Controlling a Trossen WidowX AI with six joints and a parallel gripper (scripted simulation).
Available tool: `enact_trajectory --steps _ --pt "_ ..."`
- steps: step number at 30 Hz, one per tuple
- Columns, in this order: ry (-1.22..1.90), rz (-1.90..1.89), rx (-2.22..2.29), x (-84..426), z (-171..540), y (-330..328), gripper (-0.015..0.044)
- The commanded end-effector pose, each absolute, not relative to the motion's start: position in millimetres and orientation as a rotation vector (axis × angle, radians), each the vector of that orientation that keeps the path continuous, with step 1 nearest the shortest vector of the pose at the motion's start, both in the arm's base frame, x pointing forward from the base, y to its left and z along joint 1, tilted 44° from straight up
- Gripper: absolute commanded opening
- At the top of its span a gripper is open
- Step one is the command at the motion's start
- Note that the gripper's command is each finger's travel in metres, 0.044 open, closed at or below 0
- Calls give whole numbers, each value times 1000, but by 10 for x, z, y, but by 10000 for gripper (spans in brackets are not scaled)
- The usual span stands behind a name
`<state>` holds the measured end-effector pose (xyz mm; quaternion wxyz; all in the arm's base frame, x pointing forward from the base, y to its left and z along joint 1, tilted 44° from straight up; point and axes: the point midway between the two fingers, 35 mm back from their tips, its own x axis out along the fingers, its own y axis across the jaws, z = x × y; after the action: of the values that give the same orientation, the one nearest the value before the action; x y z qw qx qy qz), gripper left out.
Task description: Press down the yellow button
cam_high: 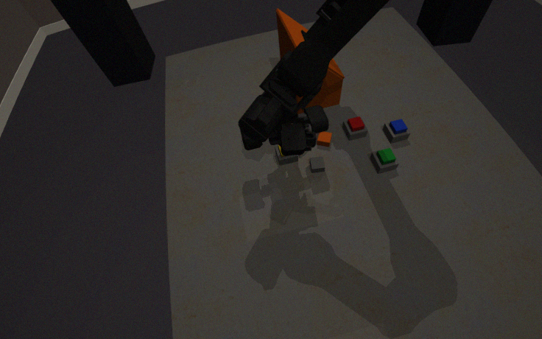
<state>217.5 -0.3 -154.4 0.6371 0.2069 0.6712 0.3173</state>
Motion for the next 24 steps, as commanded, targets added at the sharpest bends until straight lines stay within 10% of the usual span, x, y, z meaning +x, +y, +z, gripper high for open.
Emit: enact_trajectory --steps 1,18,24 --pt "1536 724 478 2165 -1550 5 20" --pt "1536 722 477 2200 -1319 -220 20" --pt "1547 678 447 2589 -751 102 177"
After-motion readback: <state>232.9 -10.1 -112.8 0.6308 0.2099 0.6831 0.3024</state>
